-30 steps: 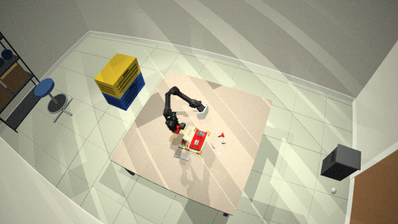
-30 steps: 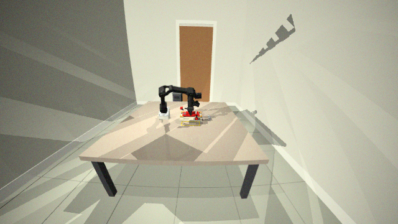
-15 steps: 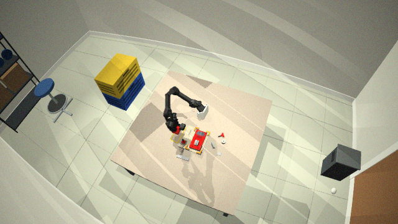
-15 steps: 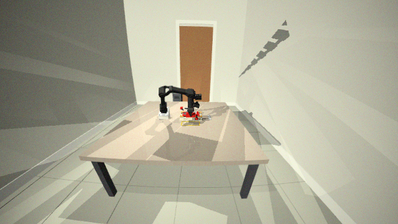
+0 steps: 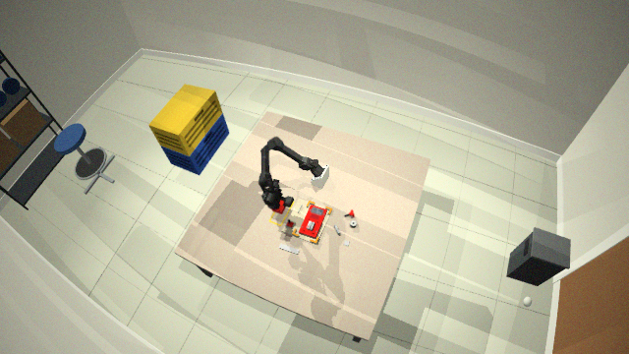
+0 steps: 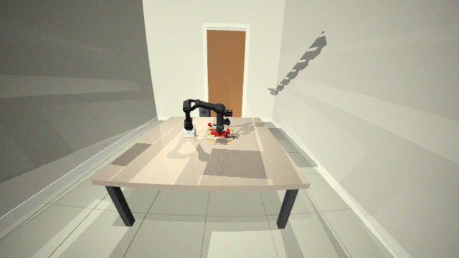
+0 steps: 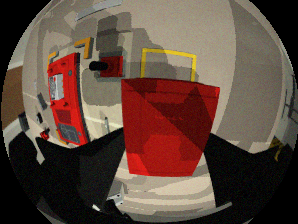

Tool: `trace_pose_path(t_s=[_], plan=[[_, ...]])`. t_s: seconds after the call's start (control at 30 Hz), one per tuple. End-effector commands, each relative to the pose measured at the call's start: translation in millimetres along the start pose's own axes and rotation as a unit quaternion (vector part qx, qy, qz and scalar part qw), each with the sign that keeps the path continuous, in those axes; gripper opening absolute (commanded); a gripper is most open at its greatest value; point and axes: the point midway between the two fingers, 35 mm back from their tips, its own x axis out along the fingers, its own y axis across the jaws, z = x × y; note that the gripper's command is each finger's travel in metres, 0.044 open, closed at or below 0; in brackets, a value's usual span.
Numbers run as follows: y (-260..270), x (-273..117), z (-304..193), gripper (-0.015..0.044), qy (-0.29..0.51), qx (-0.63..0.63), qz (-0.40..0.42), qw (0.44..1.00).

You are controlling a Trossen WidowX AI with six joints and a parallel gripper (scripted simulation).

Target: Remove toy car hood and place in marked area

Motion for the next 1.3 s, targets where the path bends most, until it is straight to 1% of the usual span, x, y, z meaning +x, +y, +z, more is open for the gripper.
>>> trace_pose_path(t_s=[0.0, 1.27], plan=[[0, 5, -1, 0.0, 0.002, -0.004, -0.002, 1.0], [-1, 35, -2, 0.0, 0.002, -0.004, -0.003, 1.0]])
